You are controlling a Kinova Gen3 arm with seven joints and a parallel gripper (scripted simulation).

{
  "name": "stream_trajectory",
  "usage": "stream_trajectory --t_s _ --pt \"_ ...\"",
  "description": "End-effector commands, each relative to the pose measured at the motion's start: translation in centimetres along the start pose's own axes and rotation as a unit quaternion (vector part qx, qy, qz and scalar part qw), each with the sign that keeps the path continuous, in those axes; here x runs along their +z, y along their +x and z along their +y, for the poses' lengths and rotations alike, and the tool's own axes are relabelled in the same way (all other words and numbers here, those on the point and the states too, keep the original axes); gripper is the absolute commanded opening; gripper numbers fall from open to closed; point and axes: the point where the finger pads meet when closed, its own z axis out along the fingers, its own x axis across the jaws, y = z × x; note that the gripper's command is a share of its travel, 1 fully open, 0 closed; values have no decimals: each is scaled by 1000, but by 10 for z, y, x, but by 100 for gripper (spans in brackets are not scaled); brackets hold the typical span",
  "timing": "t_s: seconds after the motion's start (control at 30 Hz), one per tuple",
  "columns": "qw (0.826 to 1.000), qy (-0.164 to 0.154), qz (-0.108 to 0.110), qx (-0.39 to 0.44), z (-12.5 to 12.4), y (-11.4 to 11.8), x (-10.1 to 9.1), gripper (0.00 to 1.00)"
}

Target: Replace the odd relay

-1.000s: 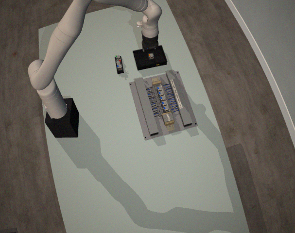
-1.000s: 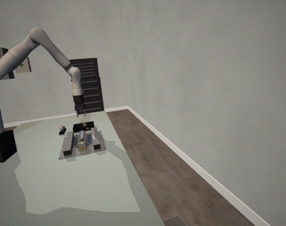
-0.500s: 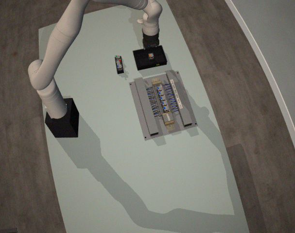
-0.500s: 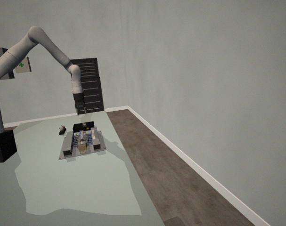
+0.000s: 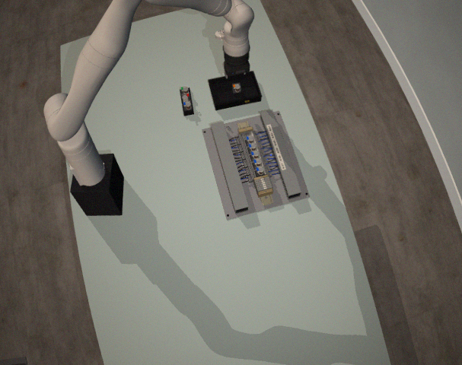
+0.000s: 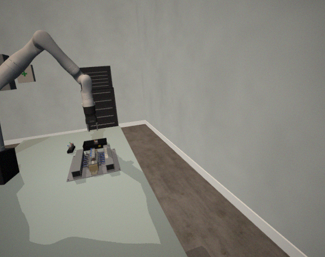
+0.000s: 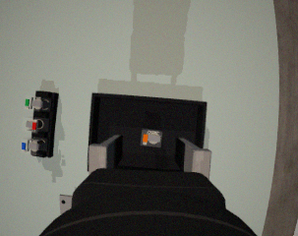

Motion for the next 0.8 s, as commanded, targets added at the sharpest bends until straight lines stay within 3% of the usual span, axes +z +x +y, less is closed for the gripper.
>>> stream_trajectory --t_s 0.0,0.77 --pt "1000 0 1 0 0 0 0 100" --pt "1000 0 1 0 0 -1 7 100"
